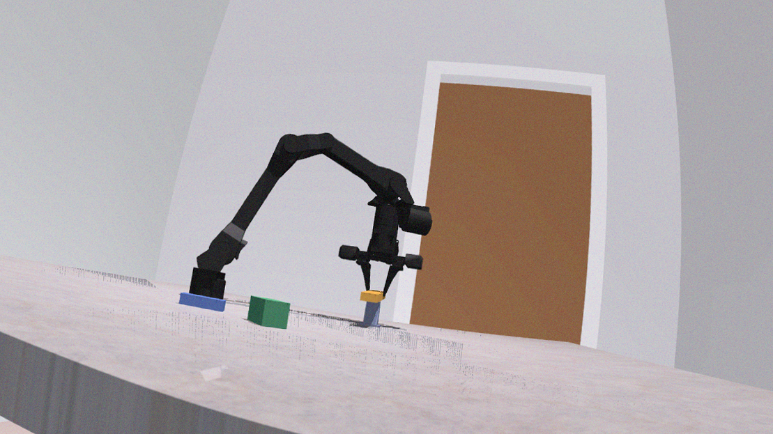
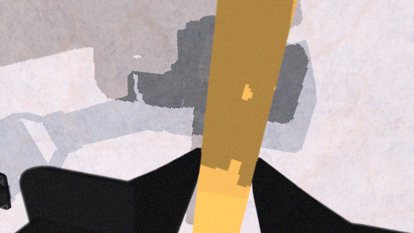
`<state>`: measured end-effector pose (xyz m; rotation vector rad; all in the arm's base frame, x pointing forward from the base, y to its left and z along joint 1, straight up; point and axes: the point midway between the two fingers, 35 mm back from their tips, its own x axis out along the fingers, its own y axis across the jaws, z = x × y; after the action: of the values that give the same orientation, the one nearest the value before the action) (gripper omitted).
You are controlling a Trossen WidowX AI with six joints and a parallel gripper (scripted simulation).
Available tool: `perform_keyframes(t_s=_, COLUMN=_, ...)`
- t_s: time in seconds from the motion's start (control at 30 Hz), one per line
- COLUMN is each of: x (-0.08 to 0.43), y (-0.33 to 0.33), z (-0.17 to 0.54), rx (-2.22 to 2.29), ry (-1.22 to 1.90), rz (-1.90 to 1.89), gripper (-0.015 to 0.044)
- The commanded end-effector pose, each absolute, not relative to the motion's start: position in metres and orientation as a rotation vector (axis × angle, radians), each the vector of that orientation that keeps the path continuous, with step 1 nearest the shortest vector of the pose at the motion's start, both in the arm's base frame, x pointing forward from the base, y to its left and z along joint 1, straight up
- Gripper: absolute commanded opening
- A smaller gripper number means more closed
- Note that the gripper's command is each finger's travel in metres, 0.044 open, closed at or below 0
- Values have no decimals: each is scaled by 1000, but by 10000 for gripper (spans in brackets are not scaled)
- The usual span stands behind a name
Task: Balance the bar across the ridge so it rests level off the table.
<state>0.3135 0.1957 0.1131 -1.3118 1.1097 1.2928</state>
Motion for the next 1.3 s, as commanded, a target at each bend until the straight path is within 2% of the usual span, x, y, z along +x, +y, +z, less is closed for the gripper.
perform_keyframes(t_s=0.0, x=313, y=196, z=112, rx=-1313, ry=1108, rz=1297, gripper=0)
perform_keyframes(t_s=1.27, x=313, y=196, z=109, rx=-1313, ry=1108, rz=1297, gripper=0)
